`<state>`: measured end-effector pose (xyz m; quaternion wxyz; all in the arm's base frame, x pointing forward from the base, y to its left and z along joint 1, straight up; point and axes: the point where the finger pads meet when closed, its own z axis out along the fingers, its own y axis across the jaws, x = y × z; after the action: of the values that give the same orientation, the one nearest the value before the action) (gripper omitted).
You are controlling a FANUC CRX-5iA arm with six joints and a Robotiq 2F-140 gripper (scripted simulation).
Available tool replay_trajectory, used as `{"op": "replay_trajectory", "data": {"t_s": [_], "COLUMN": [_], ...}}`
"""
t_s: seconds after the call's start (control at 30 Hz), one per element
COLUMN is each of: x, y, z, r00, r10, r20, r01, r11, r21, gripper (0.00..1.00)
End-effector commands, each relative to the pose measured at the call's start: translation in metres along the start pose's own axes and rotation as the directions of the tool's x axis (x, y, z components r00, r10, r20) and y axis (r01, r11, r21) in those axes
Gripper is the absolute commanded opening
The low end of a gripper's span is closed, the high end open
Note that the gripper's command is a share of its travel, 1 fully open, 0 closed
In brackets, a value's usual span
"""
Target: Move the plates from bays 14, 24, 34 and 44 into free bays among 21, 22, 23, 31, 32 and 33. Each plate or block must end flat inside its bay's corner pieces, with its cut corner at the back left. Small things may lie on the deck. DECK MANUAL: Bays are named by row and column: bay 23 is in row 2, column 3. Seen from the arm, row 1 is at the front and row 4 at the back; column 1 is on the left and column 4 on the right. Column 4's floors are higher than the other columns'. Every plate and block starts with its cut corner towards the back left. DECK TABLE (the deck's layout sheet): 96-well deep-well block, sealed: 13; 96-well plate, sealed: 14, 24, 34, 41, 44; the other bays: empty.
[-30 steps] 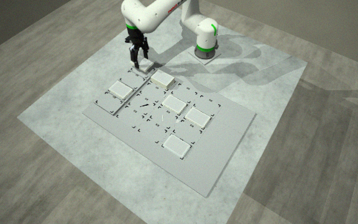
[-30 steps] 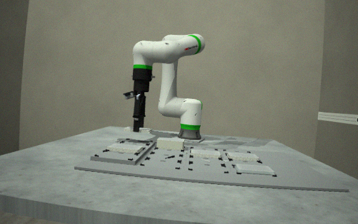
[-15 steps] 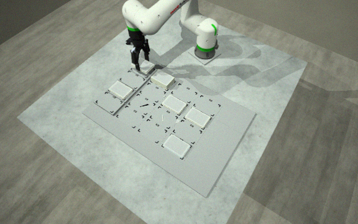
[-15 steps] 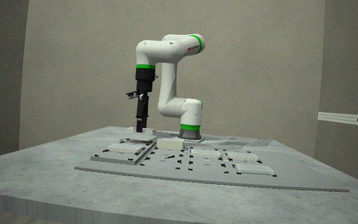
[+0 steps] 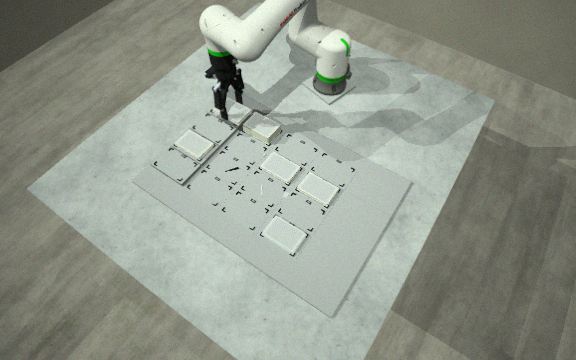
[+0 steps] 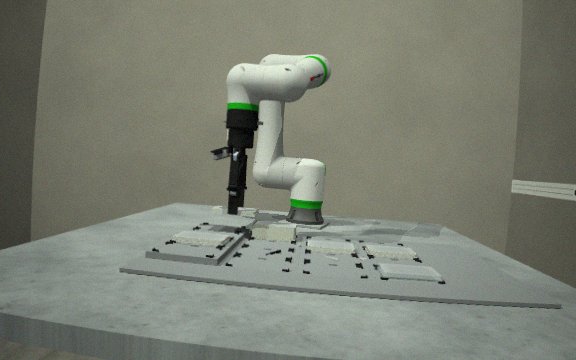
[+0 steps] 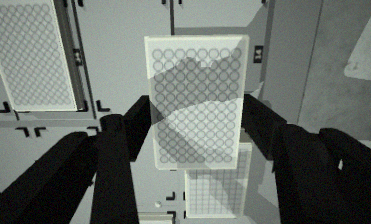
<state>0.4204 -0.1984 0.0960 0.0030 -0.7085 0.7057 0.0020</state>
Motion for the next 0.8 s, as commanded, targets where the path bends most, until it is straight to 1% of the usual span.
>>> {"op": "replay_trajectory", "data": {"t_s": [0.0,0.1,0.6,0.77], "x": [-0.007,-0.009,-0.043,-0.049], "y": [-0.005,-0.007,-0.028,-0.033], "z": [-0.001,-0.001,-0.001,-0.001], "r00": [1.000,1.000,1.000,1.000], "r10": [0.000,0.000,0.000,0.000], "r20": [-0.001,-0.001,-0.001,-0.001], "r01": [0.000,0.000,0.000,0.000], "r11": [1.000,1.000,1.000,1.000], "r21": [0.001,0.001,0.001,0.001], "gripper": [0.10,0.10,0.10,0.10]}}
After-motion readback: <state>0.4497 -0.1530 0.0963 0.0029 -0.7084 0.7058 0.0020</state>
